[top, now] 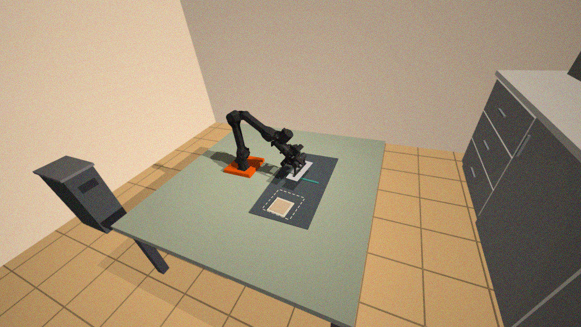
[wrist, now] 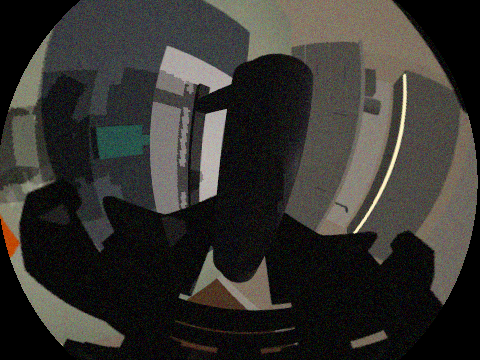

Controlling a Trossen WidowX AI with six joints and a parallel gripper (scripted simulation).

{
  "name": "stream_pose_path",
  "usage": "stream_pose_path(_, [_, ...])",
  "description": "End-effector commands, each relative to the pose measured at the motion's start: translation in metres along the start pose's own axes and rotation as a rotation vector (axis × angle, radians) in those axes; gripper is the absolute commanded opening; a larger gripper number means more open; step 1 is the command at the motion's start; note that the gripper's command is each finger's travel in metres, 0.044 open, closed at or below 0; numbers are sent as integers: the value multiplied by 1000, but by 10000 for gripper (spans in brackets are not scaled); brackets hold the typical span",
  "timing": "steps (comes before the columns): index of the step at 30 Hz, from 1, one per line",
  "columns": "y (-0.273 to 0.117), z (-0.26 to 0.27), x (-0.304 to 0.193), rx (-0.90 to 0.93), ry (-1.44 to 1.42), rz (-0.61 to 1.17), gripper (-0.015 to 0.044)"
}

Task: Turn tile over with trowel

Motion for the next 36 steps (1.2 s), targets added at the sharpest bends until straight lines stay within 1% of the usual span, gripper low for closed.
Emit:
stream_pose_path(1, [-2,-6,0,-19,8,1,0])
stream_pose_path(32, [-2,-6,0,-19,8,1,0])
stream_pose_path(36, [1,-9,-6,-16,10,5,0])
Point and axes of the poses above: the point midway between the two fingers, 35 mm back from their tips, its own y axis out along the fingers, its own z axis across the jaws, x = y × z, the point moved 3 cm from there along -y, back along the fingers, and after that the axes turned 2 degrees about y, right-handed, at the moved point
